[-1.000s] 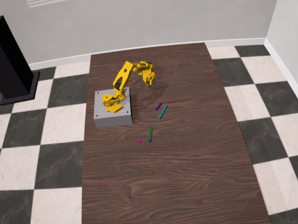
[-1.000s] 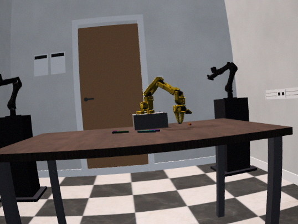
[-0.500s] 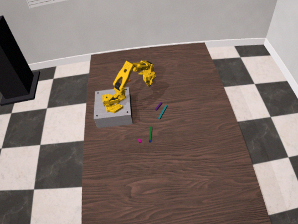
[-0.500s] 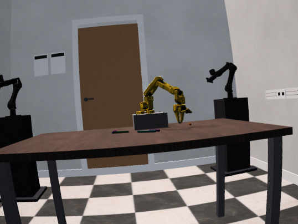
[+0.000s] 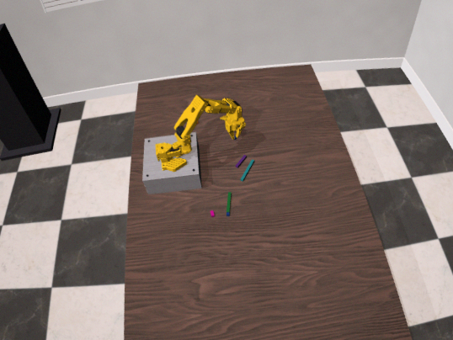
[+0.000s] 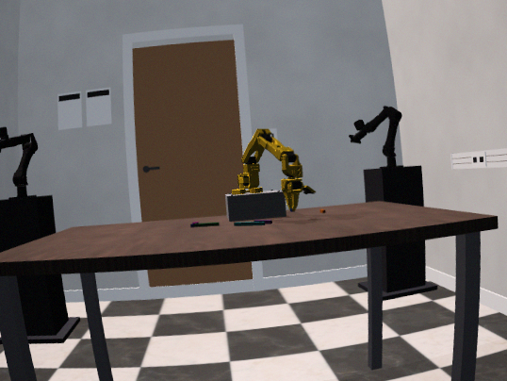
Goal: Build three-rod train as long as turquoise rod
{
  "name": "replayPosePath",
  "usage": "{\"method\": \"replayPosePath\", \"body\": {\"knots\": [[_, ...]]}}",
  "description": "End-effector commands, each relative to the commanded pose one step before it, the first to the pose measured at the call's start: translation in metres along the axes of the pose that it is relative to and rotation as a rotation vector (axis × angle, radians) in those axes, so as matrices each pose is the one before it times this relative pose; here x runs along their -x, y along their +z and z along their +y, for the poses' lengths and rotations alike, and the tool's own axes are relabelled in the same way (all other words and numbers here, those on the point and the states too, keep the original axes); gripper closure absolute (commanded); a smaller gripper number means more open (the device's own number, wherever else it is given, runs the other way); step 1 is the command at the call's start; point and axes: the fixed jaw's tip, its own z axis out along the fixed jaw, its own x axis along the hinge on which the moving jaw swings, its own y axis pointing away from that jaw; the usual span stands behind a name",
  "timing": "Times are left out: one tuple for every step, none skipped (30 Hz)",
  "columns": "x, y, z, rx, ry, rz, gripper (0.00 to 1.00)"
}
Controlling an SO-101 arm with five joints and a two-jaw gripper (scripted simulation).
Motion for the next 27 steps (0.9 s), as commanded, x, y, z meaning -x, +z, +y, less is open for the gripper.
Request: {"method": "replayPosePath", "body": {"knots": [[-0.032275, -0.002266, 0.00148, -0.02435, 0.07496, -0.00531, 1.0], [-0.008652, 0.000213, 0.00151, 0.00001, 0.02141, -0.00036, 1.0], [-0.008814, 0.000218, 0.00172, 0.00001, 0.02201, -0.00037, 1.0], [-0.008928, 0.000222, 0.00193, 0.0, 0.02252, -0.00038, 1.0], [0.0, 0.0, 0.0, 0.0, 0.0, 0.0, 1.0], [0.0, 0.0, 0.0, 0.0, 0.0, 0.0, 1.0], [-0.008994, 0.000225, 0.00214, 0.0, 0.02293, -0.00038, 1.0], [-0.009011, 0.000227, 0.00234, -0.00001, 0.02324, -0.00039, 1.0], [-0.008981, 0.000228, 0.00254, -0.00002, 0.02345, -0.00039, 1.0], [-0.008905, 0.000227, 0.00273, -0.00002, 0.02356, -0.00039, 1.0], [-0.008784, 0.000226, 0.0029, -0.00003, 0.02356, -0.00039, 1.0], [-0.008621, 0.000224, 0.00305, -0.00004, 0.02345, -0.00039, 1.0], [-0.008418, 0.00022, 0.00318, -0.00004, 0.02324, -0.00039, 1.0], [-0.008179, 0.000216, 0.00329, -0.00005, 0.02293, -0.00038, 1.0], [-0.007907, 0.000211, 0.00338, -0.00005, 0.02252, -0.00038, 1.0], [-0.007605, 0.000205, 0.00343, -0.00006, 0.02201, -0.00037, 1.0], [-0.007277, 0.000198, 0.00346, -0.00006, 0.02141, -0.00036, 1.0], [-0.006927, 0.00019, 0.00346, -0.00007, 0.02072, -0.00034, 1.0], [-0.006559, 0.000182, 0.00343, -0.00007, 0.01994, -0.00033, 1.0], [-0.006176, 0.000173, 0.00337, -0.00007, 0.01908, -0.00032, 1.0], [-0.005782, 0.000163, 0.00329, -0.00007, 0.01815, -0.0003, 1.0], [0.0, 0.0, 0.0, 0.0, 0.0, 0.0, 1.0], [0.0, 0.0, 0.0, 0.0, 0.0, 0.0, 1.0], [-0.00538, 0.000153, 0.00317, -0.00007, 0.01715, -0.00028, 1.0], [-0.004973, 0.000143, 0.00304, -0.00007, 0.0161, -0.00026, 1.0], [-0.004565, 0.000132, 0.00288, -0.00007, 0.01499, -0.00025, 1.0], [-0.004159, 0.000122, 0.0027, -0.00006, 0.01384, -0.00023, 1.0]]}}
